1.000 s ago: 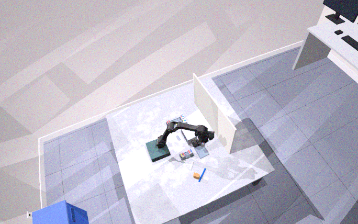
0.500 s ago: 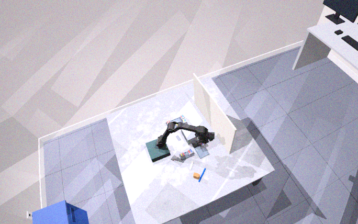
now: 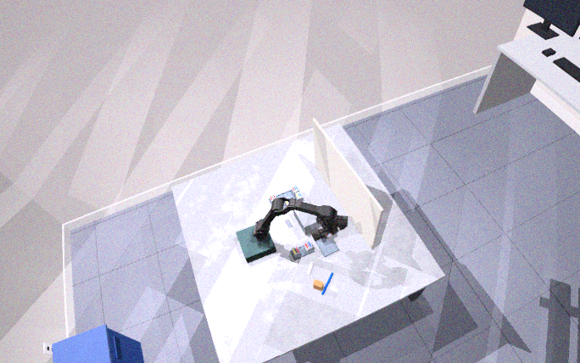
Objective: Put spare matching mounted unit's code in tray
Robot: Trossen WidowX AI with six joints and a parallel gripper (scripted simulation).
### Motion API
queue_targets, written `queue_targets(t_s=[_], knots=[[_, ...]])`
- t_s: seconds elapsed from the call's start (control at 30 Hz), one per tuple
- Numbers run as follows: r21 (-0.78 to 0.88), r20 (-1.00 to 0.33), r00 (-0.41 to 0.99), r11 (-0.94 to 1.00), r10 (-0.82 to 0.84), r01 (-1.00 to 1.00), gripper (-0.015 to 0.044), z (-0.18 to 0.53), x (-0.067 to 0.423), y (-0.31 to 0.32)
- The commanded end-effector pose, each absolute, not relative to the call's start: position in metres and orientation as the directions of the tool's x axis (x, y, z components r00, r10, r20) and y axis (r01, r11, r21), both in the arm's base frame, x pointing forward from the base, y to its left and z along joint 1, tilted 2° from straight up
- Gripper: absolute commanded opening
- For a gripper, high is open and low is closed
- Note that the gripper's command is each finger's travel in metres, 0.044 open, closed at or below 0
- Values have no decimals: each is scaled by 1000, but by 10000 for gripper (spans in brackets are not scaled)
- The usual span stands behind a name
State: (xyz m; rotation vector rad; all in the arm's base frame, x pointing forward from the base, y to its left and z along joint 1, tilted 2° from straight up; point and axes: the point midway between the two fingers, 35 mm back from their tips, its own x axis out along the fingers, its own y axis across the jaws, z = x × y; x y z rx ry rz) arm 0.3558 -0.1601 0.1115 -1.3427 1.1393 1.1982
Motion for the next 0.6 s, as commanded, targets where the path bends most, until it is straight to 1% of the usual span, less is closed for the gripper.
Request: queue_targets(t_s=[0.0, 0.57], knots=[[-70, -997, 74, -97, -35, -993, 0, 106, 355, -160], [-70, -997, 74, -97, -35, -993, 0, 91, 357, -160]])
